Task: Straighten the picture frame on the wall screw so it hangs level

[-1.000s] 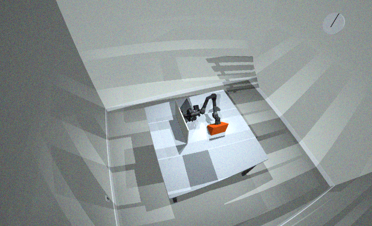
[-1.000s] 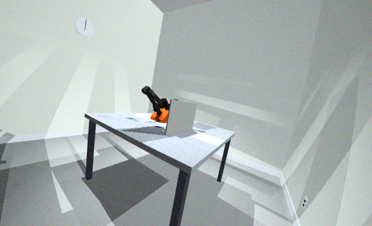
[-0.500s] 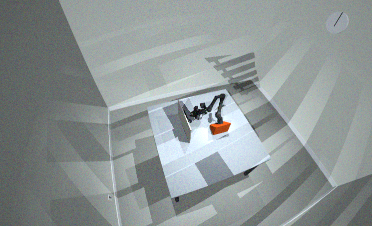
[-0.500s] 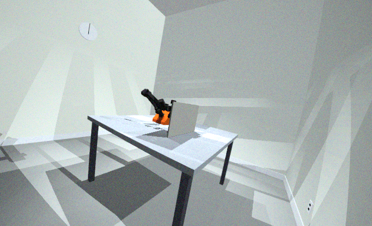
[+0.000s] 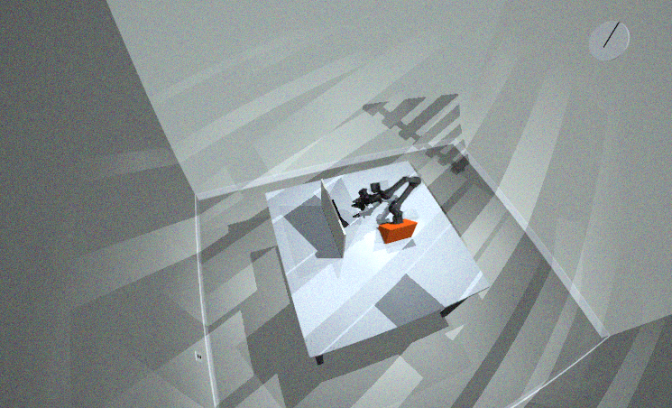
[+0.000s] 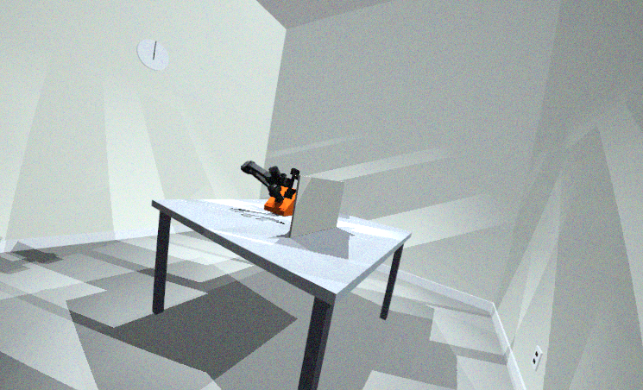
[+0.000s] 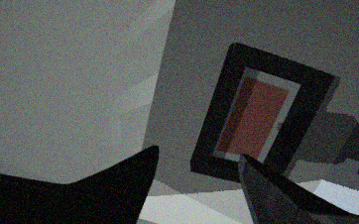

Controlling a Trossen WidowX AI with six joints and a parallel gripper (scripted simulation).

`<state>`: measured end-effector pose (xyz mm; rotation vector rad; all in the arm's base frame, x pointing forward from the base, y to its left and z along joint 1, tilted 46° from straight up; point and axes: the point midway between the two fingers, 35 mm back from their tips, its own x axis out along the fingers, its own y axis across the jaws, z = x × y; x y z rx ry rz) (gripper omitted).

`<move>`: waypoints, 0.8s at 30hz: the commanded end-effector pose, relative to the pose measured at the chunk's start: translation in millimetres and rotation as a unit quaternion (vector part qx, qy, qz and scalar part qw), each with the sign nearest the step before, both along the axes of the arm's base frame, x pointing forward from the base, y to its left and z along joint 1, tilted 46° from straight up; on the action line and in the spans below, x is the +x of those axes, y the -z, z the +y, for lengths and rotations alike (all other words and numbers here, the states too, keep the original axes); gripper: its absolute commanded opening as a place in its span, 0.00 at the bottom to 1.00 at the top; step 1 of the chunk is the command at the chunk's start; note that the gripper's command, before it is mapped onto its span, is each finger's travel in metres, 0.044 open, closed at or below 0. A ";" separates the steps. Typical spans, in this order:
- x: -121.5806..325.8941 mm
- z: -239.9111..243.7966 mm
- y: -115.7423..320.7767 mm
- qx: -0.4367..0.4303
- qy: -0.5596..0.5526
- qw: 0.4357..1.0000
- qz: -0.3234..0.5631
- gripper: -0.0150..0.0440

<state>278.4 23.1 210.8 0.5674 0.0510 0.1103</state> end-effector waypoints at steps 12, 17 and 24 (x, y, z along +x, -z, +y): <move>-67.9 13.6 3.6 -0.049 -0.002 0.999 -0.003 0.69; -67.9 13.6 3.6 -0.049 -0.002 0.999 -0.003 0.69; -67.9 13.6 3.6 -0.049 -0.002 0.999 -0.003 0.69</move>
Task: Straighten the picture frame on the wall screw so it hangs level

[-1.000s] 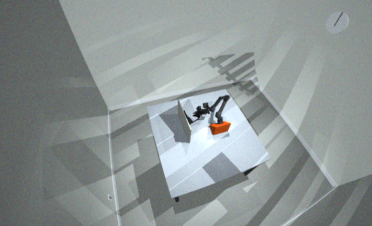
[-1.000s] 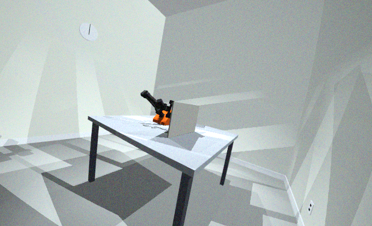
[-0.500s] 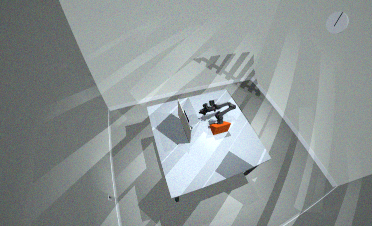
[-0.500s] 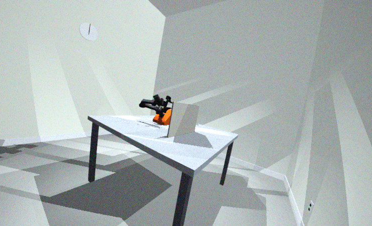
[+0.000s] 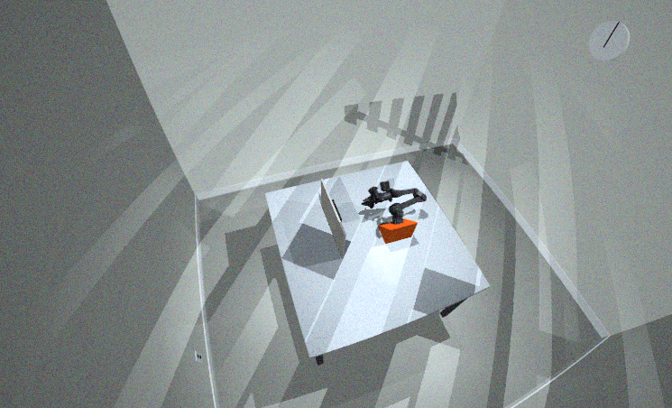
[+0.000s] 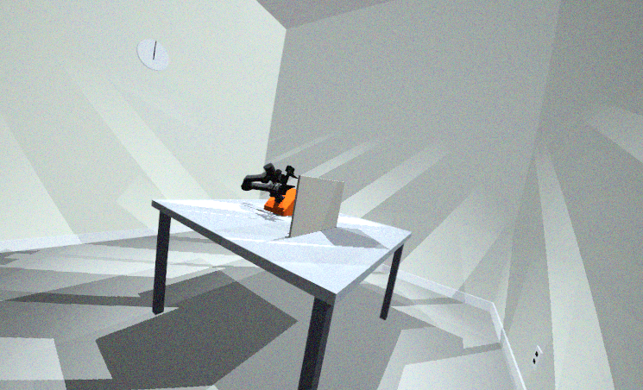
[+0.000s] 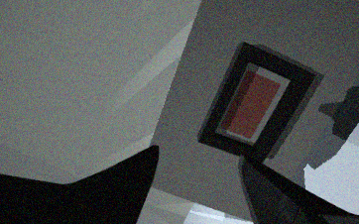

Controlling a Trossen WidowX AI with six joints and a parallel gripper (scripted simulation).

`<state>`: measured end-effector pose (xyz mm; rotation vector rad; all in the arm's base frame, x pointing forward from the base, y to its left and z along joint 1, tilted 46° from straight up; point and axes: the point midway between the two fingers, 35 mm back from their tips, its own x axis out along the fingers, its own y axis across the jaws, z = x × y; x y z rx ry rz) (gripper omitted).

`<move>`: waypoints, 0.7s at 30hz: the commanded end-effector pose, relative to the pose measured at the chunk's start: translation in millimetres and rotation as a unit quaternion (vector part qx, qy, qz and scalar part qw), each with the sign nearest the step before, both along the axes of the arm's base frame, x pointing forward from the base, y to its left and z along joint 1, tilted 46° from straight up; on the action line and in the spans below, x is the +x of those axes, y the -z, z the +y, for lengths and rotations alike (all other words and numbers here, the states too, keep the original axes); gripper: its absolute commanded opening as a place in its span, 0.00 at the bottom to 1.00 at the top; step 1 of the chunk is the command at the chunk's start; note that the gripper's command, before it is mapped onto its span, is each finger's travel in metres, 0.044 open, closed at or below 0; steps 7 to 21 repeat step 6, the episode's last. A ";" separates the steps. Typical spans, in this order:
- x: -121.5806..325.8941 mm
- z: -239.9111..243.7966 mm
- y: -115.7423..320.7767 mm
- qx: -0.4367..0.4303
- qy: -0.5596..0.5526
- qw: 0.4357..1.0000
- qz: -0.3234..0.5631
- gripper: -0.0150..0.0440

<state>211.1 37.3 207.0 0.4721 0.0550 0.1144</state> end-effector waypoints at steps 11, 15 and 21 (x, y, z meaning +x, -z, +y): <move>-0.6 -0.6 -0.1 -0.001 0.002 1.000 -0.001 0.69; -0.6 -0.6 -0.1 -0.001 0.002 1.000 -0.001 0.69; -0.6 -0.6 -0.1 -0.001 0.002 1.000 -0.001 0.69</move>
